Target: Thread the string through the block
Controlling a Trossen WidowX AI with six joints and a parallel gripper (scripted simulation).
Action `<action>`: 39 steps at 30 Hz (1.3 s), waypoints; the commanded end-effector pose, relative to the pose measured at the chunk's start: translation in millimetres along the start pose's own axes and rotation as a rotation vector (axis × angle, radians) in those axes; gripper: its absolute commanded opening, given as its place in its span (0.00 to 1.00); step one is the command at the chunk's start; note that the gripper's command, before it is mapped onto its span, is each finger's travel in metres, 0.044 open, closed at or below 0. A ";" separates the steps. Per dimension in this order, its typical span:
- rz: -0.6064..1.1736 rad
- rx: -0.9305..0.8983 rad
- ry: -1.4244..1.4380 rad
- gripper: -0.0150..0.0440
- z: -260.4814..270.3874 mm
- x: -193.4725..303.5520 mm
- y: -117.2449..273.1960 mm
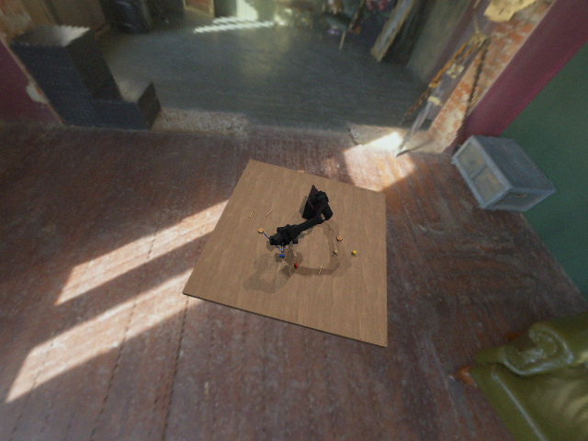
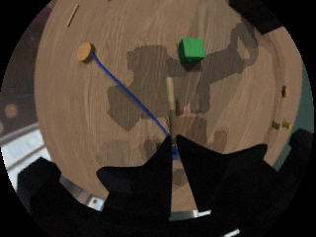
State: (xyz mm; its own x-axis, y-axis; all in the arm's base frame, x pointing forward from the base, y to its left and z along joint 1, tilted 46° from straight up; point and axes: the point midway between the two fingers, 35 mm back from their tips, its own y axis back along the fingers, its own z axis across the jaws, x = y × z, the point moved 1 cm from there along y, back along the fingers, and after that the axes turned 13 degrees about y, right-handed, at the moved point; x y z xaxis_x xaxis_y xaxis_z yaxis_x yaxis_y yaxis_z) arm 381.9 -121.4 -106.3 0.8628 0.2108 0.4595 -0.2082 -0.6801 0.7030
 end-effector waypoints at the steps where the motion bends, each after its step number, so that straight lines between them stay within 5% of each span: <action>1: 0.009 -0.006 0.003 0.25 3.2 8.5 2.3; 39: 0.019 -0.008 0.005 0.25 13.6 57.2 2.8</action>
State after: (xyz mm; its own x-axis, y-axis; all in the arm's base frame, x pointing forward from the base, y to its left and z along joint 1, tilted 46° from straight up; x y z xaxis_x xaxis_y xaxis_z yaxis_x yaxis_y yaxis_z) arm 432.1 -120.9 -85.4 0.8547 0.2090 0.4753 -0.2251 -0.6757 0.7020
